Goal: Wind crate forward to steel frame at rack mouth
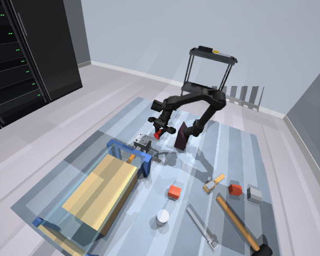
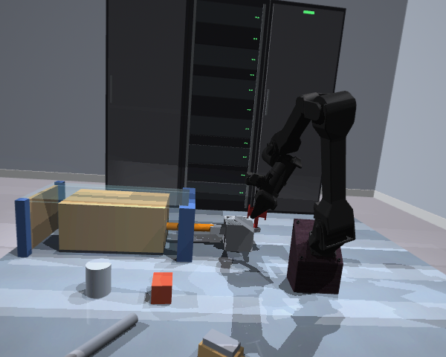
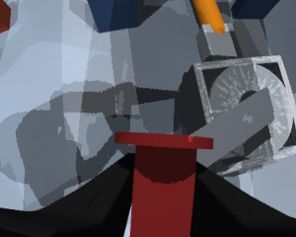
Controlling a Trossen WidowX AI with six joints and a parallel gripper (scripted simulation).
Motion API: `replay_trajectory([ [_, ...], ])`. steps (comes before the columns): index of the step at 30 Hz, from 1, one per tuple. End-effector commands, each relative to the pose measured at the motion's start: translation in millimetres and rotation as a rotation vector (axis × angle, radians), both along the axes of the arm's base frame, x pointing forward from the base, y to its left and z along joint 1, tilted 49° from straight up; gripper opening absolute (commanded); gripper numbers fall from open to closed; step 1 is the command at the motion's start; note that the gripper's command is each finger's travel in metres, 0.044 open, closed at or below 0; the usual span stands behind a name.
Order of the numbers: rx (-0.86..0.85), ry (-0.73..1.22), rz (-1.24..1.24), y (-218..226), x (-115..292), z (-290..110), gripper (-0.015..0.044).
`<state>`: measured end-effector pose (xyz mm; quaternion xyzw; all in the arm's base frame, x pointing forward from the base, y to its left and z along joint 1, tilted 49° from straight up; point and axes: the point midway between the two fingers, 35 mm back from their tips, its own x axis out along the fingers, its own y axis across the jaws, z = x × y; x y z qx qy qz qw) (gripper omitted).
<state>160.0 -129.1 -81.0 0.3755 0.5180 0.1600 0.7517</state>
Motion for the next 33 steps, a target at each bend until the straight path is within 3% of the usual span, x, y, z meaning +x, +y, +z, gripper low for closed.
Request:
replay_trajectory([
  [1, -0.006, 0.026, 0.009, -2.6, -10.4, -6.2, 0.0000],
  [33, -0.009, 0.029, 0.009, -21.3, -37.3, -24.9, 0.0000],
])
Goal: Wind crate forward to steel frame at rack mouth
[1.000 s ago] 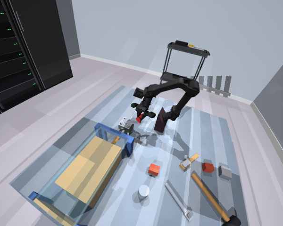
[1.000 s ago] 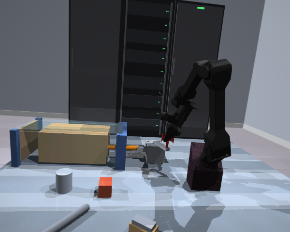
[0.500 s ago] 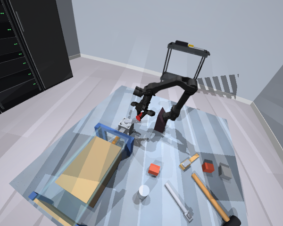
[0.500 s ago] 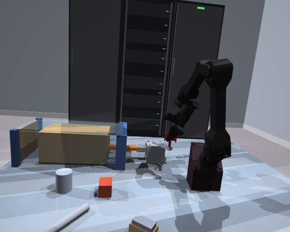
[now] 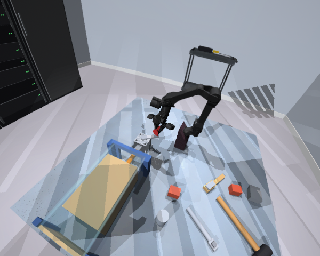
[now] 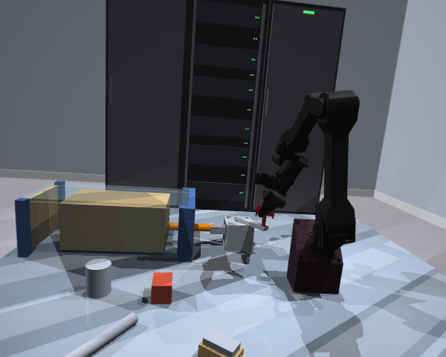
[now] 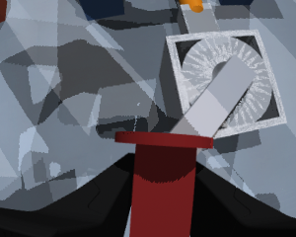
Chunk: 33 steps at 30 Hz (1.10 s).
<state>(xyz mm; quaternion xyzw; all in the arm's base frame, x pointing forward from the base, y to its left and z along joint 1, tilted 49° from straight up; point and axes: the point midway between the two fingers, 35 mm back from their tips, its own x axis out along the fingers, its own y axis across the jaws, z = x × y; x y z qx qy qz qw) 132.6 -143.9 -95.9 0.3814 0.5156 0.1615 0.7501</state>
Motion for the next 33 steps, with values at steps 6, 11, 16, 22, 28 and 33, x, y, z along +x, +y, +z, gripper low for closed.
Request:
replay_trajectory([
  [6, -0.022, 0.030, 0.014, -10.7, -13.7, -14.1, 0.0000],
  [11, -0.022, 0.031, 0.014, -14.2, -16.5, -17.6, 0.0000],
  [16, -0.023, 0.031, 0.014, -18.0, -19.2, -21.5, 0.0000],
  [22, -0.023, 0.031, 0.014, -22.5, -21.9, -26.2, 0.0000],
  [28, -0.024, 0.031, 0.014, -27.2, -24.1, -30.9, 0.0000],
  [33, -0.024, 0.031, 0.014, -31.0, -25.6, -34.8, 0.0000],
])
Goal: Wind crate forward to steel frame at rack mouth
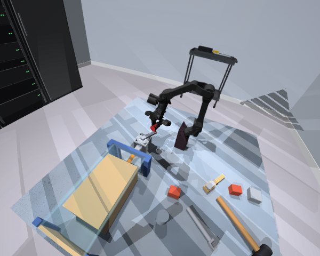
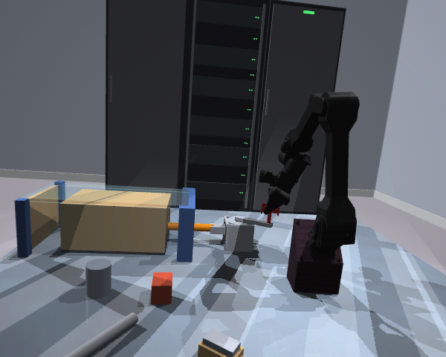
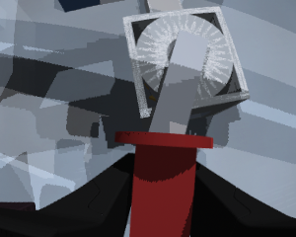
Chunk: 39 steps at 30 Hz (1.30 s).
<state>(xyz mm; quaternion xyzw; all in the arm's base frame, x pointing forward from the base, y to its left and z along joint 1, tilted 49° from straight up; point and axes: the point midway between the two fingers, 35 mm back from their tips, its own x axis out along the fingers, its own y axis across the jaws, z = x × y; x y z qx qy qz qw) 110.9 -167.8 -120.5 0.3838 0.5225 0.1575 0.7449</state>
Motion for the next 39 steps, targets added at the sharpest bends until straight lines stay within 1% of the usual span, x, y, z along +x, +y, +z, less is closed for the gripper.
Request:
replay_trajectory([
  [1, -0.026, 0.012, 0.016, -8.0, -4.2, -11.3, 0.0000],
  [39, -0.029, 0.012, 0.016, -38.5, -3.8, -42.7, 0.0000],
])
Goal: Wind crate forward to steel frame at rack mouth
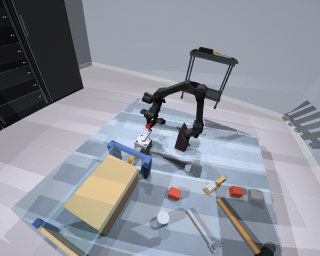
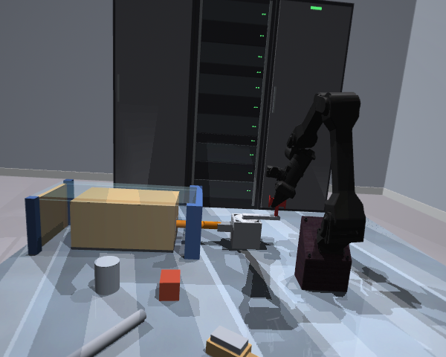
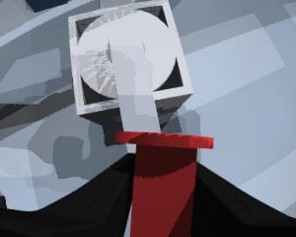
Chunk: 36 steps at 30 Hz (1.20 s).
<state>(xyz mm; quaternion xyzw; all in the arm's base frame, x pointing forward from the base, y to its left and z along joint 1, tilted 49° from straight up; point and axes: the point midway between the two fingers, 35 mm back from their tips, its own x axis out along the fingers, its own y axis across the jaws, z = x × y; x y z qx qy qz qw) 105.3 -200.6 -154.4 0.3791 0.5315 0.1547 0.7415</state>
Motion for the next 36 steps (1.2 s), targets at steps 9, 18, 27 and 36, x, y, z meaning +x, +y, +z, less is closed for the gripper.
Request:
replay_trajectory([
  [9, -0.021, -0.007, 0.007, -23.0, 11.7, -26.9, 0.0000],
  [18, -0.022, -0.008, 0.007, -29.3, 17.5, -33.4, 0.0000],
  [27, -0.023, -0.008, 0.007, -34.8, 23.9, -39.2, 0.0000],
  [36, -0.023, -0.009, 0.007, -40.0, 31.6, -44.8, 0.0000],
])
